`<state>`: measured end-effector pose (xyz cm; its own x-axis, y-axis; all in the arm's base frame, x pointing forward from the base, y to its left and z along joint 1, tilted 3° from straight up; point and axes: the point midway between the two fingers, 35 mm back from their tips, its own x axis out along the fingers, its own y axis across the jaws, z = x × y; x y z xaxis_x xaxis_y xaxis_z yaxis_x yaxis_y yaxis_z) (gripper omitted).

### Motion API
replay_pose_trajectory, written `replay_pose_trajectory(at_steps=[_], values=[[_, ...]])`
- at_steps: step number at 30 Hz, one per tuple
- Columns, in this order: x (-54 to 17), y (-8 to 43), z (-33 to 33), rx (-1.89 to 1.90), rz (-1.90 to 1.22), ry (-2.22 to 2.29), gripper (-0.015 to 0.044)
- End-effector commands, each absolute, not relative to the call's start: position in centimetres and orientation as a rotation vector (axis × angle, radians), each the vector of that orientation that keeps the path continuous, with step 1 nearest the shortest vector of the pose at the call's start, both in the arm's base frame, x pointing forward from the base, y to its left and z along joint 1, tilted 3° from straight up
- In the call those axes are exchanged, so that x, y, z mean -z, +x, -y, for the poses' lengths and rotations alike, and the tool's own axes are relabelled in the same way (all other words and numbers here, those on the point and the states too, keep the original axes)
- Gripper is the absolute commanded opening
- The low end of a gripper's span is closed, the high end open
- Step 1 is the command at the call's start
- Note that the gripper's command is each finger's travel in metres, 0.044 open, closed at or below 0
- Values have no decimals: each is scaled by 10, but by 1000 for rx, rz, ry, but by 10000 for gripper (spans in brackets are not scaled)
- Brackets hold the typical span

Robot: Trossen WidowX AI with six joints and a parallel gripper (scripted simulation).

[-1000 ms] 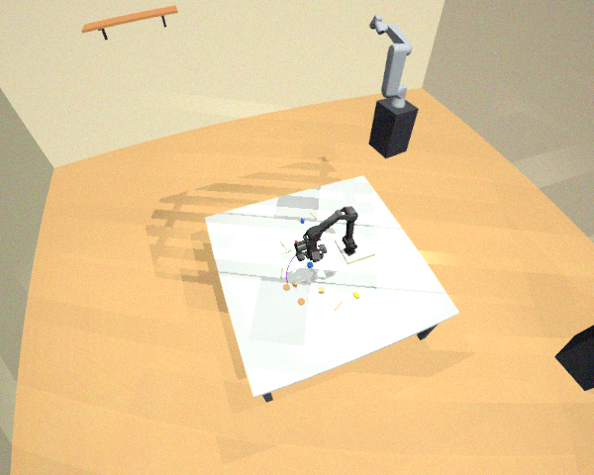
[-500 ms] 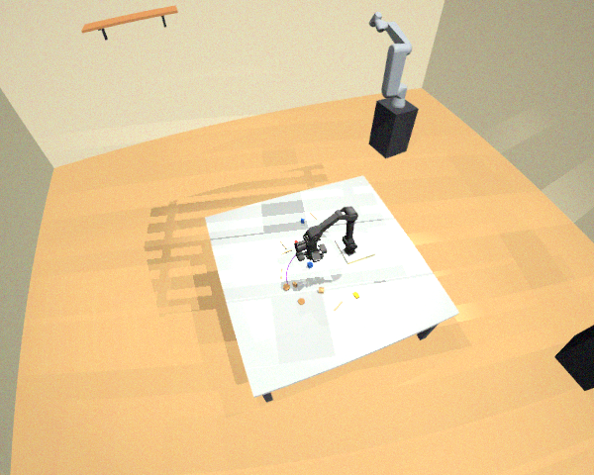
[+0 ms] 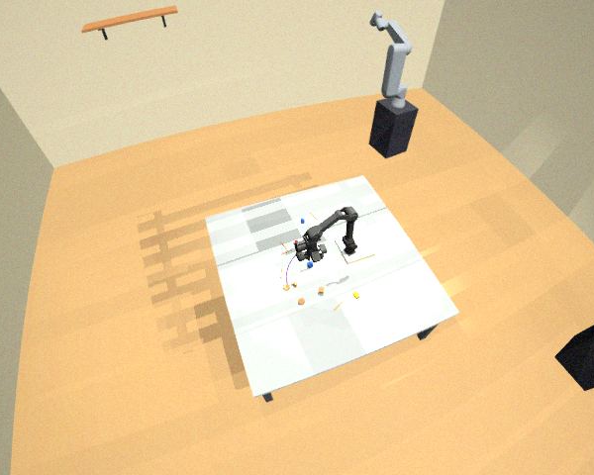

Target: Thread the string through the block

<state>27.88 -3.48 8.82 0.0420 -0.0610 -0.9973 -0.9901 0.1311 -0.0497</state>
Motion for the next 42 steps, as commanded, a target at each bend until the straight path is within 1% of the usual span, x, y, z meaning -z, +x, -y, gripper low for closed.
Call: replay_pose_trajectory(at_steps=[1, 2, 15, 18, 25, 32, 35, 42], values=[[-88, 279, 35, -1049, -1277, -1174, 25], [-88, 279, 35, -1049, -1277, -1174, 0], [-88, 279, 35, -1049, -1277, -1174, 0], [-88, 279, 40, -927, -1337, -1050, 79], [-90, 277, 64, -336, -1511, -448, 263], [-91, 274, 88, 258, -1514, 166, 440], [-91, 271, 98, 510, -1464, 428, 440], [-92, 267, 114, 858, -1340, 794, 440]])
